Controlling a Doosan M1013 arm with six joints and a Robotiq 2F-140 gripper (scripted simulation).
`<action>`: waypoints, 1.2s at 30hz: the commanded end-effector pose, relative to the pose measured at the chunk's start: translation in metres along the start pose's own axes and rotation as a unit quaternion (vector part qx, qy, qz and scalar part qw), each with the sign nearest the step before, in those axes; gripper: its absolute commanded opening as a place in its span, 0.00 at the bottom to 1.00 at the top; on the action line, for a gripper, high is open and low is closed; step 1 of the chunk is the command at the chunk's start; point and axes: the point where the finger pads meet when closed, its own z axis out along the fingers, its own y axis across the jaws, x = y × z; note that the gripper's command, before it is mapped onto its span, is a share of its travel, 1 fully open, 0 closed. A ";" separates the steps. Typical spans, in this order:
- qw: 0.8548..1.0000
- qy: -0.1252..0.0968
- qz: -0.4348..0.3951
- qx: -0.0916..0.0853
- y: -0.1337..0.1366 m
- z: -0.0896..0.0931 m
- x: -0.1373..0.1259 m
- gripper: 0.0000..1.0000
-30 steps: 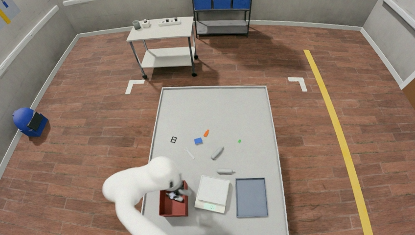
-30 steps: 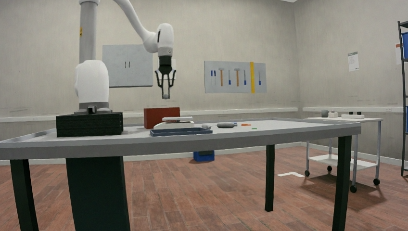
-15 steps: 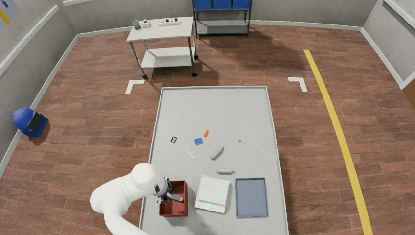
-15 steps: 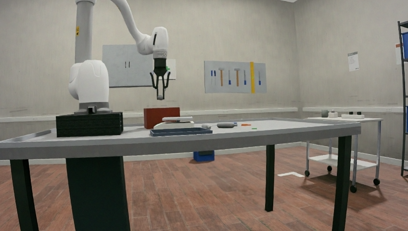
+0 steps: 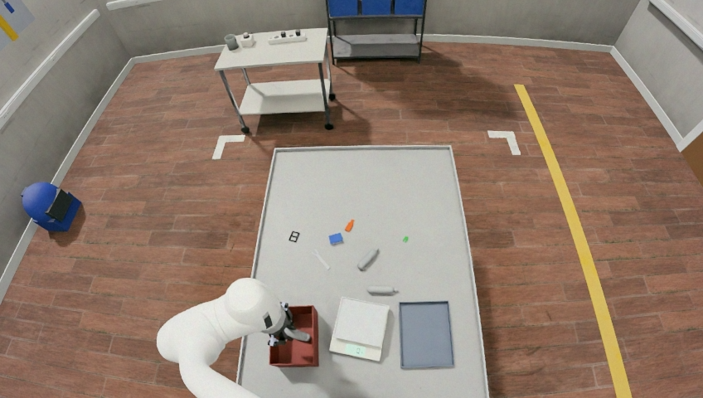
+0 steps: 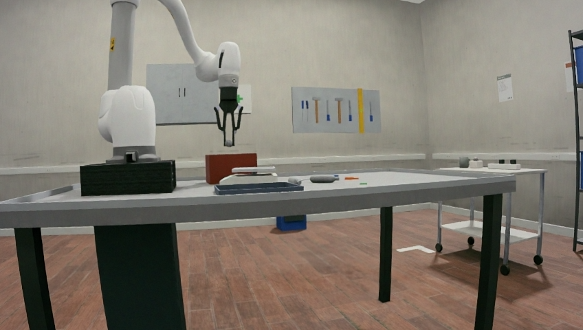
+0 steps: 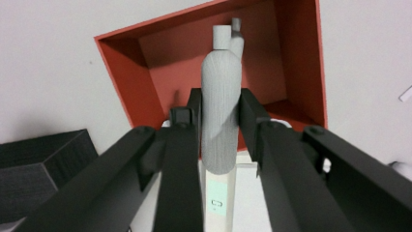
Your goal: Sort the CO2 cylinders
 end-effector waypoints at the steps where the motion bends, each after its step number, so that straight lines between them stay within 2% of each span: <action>1: 1.000 0.000 0.001 -0.003 0.001 0.008 0.001 0.10; 10: 1.000 0.001 0.001 -0.003 0.002 0.019 0.001 0.10; 33: 1.000 0.002 0.001 -0.004 0.003 0.022 0.002 0.10; 34: 1.000 0.002 0.001 -0.004 0.003 0.022 0.002 0.40; 36: 1.000 0.002 0.001 -0.004 0.003 0.022 0.002 0.40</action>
